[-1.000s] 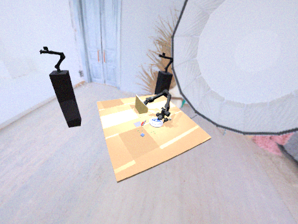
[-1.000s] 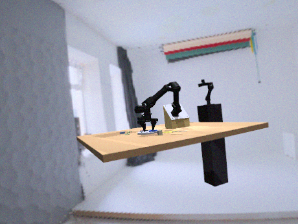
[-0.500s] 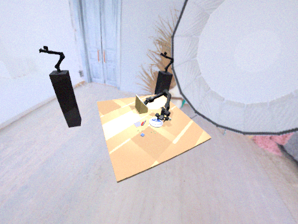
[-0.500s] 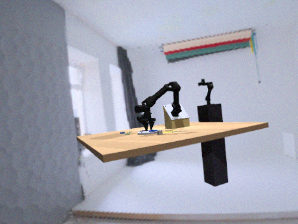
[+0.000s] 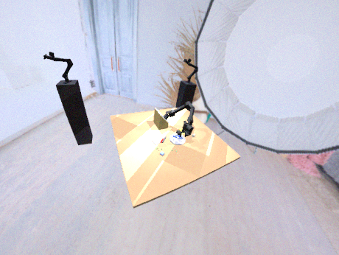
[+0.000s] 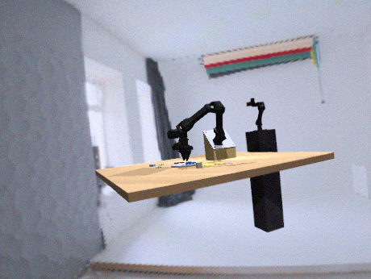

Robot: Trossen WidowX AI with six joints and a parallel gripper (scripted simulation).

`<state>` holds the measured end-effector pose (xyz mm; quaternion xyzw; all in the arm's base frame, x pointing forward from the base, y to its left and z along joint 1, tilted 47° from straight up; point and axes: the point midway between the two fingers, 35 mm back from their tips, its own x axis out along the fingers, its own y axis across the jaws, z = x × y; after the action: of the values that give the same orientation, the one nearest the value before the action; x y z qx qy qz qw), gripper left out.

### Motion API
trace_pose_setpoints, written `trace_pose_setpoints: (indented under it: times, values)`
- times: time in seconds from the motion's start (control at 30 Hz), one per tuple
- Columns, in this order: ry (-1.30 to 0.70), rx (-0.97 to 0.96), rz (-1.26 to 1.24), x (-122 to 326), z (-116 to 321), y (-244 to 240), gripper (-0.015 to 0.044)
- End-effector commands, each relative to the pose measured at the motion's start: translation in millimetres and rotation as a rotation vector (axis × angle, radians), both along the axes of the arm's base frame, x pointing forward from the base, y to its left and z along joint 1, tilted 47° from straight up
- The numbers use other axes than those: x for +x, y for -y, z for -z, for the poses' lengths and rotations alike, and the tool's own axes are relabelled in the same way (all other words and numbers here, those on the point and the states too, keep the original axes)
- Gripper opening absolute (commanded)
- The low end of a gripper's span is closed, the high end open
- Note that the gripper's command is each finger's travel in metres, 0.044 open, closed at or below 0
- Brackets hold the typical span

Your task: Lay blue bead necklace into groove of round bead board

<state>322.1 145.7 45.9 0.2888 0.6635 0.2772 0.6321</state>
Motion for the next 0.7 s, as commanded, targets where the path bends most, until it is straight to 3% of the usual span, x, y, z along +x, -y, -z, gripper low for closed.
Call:
trace_pose_setpoints:
  times: [0.0, 0.13, 0.67]
  values:
    - [0.573, 0.027, -0.541, -4.0, -7.3, 11.4, 0.0273]
    - [0.711, 0.034, -0.671, -4.7, -8.3, 13.3, 0.0247]
    - [0.715, 0.035, -0.675, -4.7, -8.4, 13.4, 0.0140]
